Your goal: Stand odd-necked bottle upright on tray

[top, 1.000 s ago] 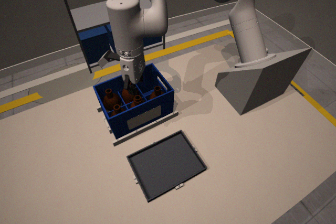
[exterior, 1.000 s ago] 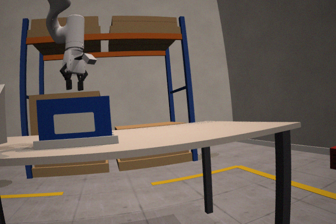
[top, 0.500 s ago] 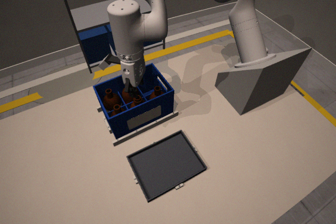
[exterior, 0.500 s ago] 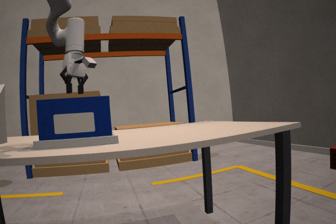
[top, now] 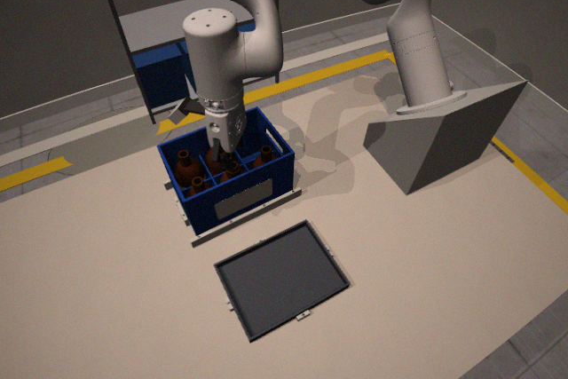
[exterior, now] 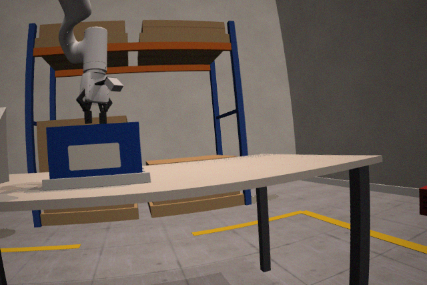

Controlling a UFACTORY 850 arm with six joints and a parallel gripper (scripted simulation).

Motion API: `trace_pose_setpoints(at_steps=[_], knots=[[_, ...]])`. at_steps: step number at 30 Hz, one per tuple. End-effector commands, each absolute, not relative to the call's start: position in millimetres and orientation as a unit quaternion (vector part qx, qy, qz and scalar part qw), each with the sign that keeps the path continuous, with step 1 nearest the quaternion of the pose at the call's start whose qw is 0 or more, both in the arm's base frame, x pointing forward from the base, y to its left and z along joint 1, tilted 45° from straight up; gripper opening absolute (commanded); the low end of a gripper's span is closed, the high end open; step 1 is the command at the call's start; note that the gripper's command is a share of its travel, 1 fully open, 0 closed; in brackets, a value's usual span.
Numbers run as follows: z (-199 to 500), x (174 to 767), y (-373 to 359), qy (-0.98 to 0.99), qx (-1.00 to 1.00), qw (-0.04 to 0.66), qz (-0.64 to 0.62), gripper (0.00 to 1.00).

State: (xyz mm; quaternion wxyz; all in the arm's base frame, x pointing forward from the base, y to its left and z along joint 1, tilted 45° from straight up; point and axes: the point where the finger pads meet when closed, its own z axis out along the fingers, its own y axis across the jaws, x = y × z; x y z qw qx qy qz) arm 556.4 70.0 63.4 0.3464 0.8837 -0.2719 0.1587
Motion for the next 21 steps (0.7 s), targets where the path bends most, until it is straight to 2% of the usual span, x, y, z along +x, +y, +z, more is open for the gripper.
trace_pose_setpoints(at_steps=[1, 21], knots=[[61.6, 557.4, 68.4, -0.272, 0.884, 0.346, 0.159, 0.65], [58.4, 557.9, 65.4, -0.272, 0.884, 0.346, 0.159, 0.65]])
